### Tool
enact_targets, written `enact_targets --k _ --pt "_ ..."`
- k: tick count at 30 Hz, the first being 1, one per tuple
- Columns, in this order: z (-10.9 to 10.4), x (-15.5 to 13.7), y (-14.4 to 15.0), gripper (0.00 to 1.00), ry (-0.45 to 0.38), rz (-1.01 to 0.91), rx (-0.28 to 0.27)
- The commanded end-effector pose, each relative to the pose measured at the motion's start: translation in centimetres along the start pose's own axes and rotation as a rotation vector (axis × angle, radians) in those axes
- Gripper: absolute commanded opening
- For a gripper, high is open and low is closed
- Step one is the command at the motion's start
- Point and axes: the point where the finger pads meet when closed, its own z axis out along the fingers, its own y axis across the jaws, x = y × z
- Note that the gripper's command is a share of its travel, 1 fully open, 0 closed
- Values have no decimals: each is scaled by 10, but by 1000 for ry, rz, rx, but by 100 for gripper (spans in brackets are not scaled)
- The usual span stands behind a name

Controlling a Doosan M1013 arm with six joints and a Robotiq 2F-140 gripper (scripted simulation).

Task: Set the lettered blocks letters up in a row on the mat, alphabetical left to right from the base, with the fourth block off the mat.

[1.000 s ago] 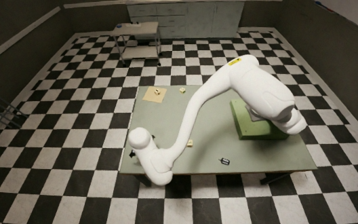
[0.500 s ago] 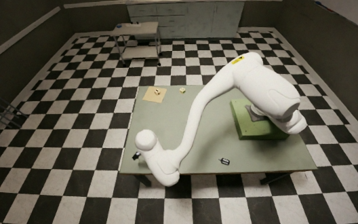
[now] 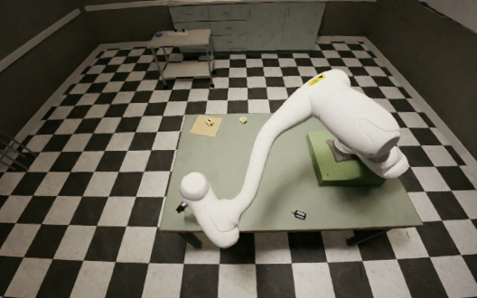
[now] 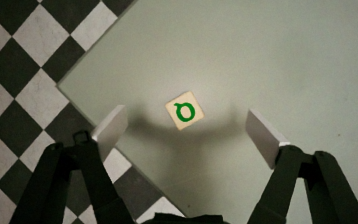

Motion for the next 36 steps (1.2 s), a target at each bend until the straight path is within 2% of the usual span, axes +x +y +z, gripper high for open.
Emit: enact_targets --k 1,21,23,25,28,30,31,36 --pt "-1 1 0 100 0 1 2" --pt "-3 -1 3 100 1 1 2" --pt "-9 -13 20 100 2 2 1" --pt "-22 -37 57 100 5 3 0" --pt "-30 -56 89 100 6 4 0" --pt "-30 -56 89 100 6 4 0" --pt "-38 -74 120 100 7 4 0" --pt "-48 -107 179 100 6 3 0"
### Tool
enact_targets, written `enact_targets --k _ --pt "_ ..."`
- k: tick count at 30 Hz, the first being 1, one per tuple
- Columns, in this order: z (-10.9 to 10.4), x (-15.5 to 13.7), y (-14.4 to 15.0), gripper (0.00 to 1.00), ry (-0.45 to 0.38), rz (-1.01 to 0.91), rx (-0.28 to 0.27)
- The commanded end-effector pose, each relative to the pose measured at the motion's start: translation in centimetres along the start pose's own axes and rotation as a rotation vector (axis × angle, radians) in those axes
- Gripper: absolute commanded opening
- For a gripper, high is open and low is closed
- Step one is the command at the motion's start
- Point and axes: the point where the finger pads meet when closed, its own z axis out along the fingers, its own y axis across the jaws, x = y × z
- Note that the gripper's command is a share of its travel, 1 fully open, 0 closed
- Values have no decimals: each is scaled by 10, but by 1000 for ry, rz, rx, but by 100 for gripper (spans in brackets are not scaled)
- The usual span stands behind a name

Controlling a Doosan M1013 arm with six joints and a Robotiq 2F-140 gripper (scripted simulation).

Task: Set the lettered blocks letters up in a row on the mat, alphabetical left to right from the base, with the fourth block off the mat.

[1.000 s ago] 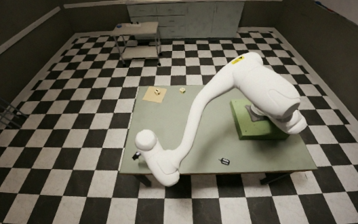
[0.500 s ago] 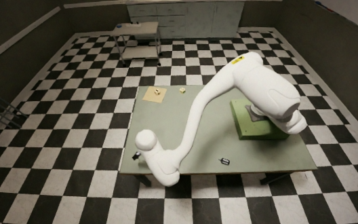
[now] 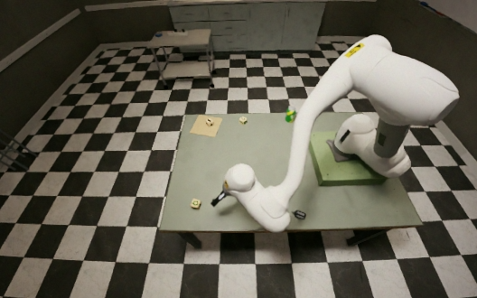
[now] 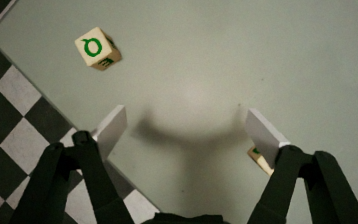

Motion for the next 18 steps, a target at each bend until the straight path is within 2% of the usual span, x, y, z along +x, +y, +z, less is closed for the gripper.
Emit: enact_targets --k 1,8,18 --pt "-12 -27 51 100 4 2 9" --pt "-20 -71 140 100 -1 0 10" --pt "-20 -73 145 100 -1 0 10"
